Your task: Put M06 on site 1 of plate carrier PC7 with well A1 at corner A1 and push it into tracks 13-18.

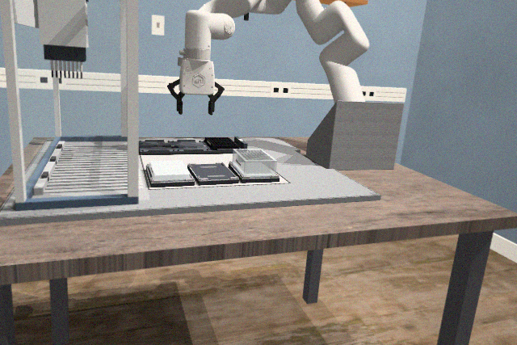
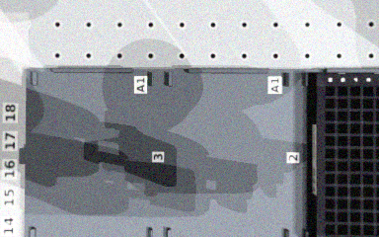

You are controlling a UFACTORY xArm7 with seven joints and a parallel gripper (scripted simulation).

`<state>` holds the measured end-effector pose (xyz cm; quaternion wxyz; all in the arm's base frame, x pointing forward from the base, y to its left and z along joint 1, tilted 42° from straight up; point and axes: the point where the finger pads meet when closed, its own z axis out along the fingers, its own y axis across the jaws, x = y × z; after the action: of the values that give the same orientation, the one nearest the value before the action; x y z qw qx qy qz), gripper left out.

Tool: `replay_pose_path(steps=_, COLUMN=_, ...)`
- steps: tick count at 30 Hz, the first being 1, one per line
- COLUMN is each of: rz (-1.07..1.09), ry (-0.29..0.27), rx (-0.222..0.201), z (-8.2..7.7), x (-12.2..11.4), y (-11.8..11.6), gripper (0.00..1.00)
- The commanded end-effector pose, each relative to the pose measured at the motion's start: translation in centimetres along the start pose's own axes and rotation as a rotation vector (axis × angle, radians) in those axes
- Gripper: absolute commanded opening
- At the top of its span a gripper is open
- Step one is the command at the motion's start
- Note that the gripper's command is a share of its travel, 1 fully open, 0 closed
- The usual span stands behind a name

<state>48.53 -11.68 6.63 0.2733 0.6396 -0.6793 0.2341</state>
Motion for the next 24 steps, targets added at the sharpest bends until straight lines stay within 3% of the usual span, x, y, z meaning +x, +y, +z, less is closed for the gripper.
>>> replay_pose_path(steps=1, rz=0.000, ry=-0.002, rx=0.004, z=-0.2, x=1.9, y=-0.1, gripper=1.00)
replay_pose_path(steps=24, rz=0.000, ry=-0.001, rx=0.005, z=-0.2, x=12.4, y=-0.1, gripper=1.00)
